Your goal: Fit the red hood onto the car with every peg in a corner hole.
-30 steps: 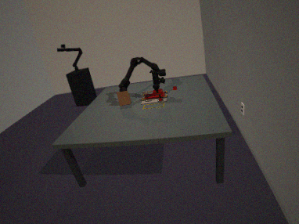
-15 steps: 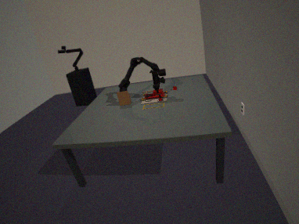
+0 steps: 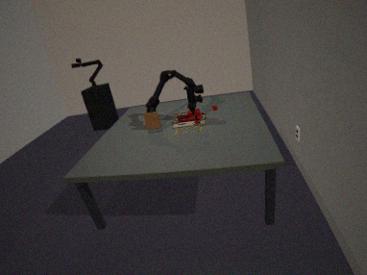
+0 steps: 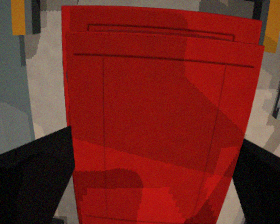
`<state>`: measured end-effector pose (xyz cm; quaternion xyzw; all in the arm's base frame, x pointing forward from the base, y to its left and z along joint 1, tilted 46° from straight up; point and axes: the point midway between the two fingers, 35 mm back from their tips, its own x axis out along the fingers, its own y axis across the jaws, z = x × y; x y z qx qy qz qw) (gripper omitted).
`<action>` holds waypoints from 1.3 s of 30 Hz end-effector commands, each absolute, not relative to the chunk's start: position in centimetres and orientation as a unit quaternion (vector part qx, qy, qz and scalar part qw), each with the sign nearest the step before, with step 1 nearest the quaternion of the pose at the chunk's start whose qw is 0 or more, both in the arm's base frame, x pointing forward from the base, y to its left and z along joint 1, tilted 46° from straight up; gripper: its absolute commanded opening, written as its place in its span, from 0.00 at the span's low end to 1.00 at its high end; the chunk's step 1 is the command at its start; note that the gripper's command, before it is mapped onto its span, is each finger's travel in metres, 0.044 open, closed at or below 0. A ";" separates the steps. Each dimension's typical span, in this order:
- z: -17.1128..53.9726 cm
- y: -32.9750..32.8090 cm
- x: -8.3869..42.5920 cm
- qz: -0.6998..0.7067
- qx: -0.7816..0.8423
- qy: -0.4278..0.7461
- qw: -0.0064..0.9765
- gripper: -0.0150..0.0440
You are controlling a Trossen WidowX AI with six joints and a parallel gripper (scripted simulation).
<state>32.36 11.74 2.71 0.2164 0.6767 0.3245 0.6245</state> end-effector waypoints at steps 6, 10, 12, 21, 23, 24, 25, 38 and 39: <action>2.5 12.0 32.3 0.324 0.220 0.677 0.623 0.25; 2.3 12.1 32.3 0.324 0.220 0.677 0.623 0.25; 2.3 12.2 32.3 0.324 0.220 0.677 0.623 0.25; 2.0 12.4 32.2 0.324 0.220 0.677 0.623 0.25; 2.0 12.5 32.2 0.324 0.220 0.677 0.623 0.25; 2.0 12.5 32.2 0.324 0.220 0.677 0.623 0.25; 1.9 12.5 32.2 0.324 0.220 0.677 0.623 0.25; 1.9 12.6 32.2 0.325 0.217 0.676 0.624 0.34; 1.9 12.6 32.2 0.325 0.217 0.676 0.624 0.39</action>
